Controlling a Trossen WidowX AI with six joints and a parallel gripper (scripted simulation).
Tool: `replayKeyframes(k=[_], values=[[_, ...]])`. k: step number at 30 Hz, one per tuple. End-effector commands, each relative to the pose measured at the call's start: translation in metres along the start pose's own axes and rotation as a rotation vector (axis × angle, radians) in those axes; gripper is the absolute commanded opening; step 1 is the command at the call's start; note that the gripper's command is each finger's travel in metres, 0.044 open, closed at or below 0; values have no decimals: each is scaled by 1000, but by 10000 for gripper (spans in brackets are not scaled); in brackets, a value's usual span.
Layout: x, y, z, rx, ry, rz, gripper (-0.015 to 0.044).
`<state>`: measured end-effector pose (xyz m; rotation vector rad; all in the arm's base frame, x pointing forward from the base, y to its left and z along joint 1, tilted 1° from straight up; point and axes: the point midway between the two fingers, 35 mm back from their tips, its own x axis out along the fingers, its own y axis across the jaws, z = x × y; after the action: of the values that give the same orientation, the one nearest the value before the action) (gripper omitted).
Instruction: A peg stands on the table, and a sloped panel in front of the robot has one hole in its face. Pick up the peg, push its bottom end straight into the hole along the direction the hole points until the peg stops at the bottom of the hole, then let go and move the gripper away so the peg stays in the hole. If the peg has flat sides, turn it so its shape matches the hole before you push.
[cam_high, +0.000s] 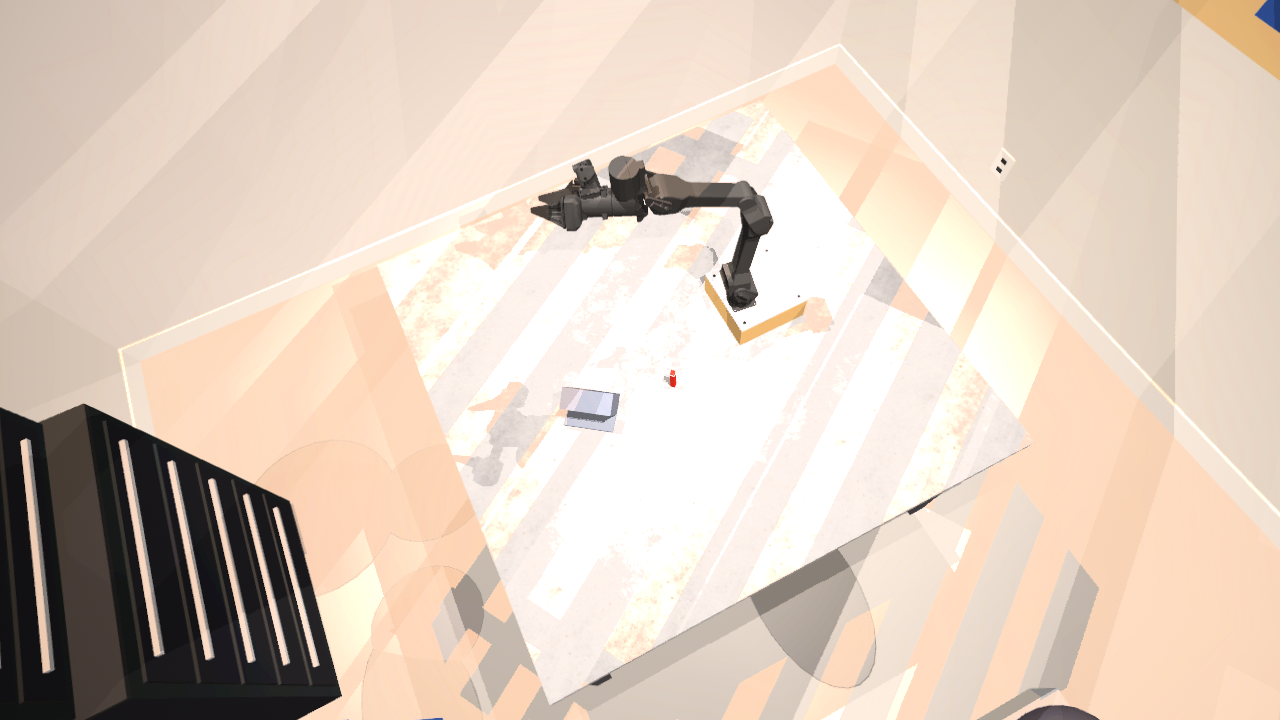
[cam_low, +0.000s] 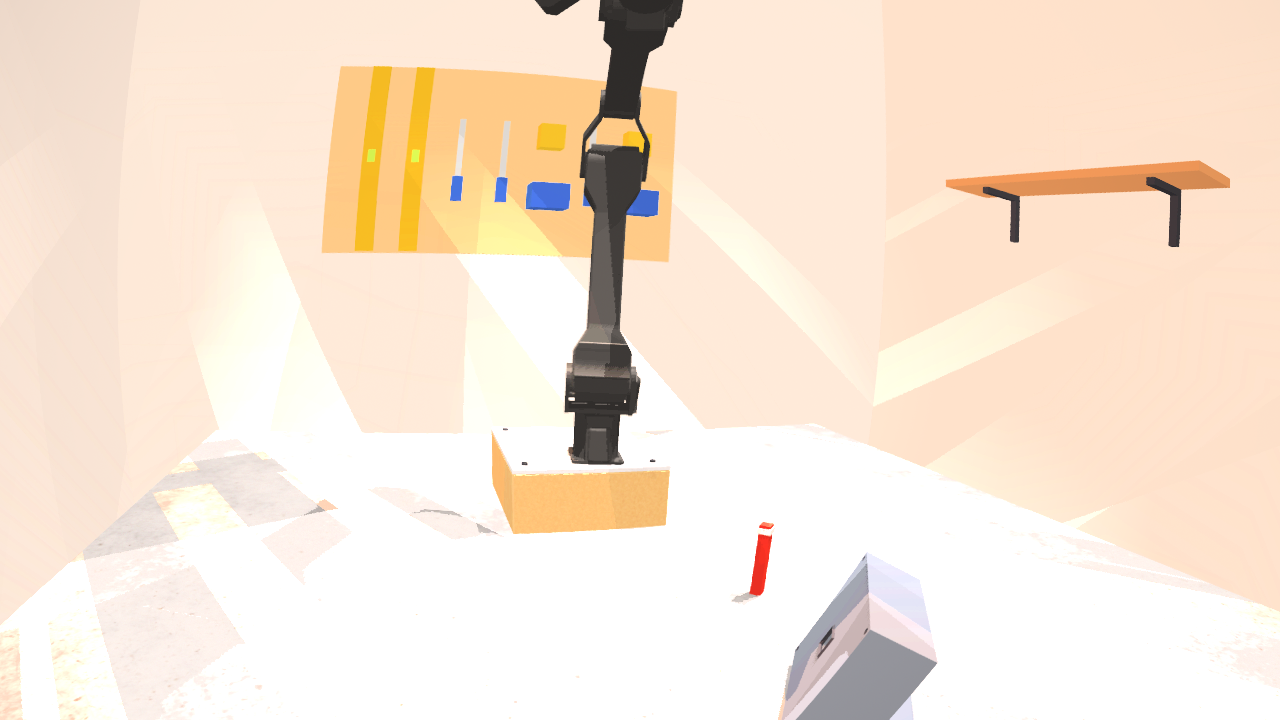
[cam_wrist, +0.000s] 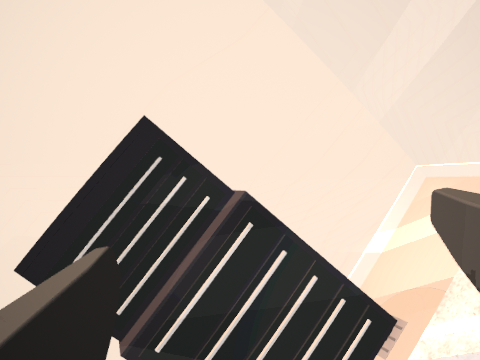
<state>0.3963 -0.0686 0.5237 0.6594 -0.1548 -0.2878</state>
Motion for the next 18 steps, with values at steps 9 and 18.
replayKeyframes(k=[9,18], values=[[11,-14,-105,-225,275,-26,440],[-1,-27,-189,-420,509,-8,440]])
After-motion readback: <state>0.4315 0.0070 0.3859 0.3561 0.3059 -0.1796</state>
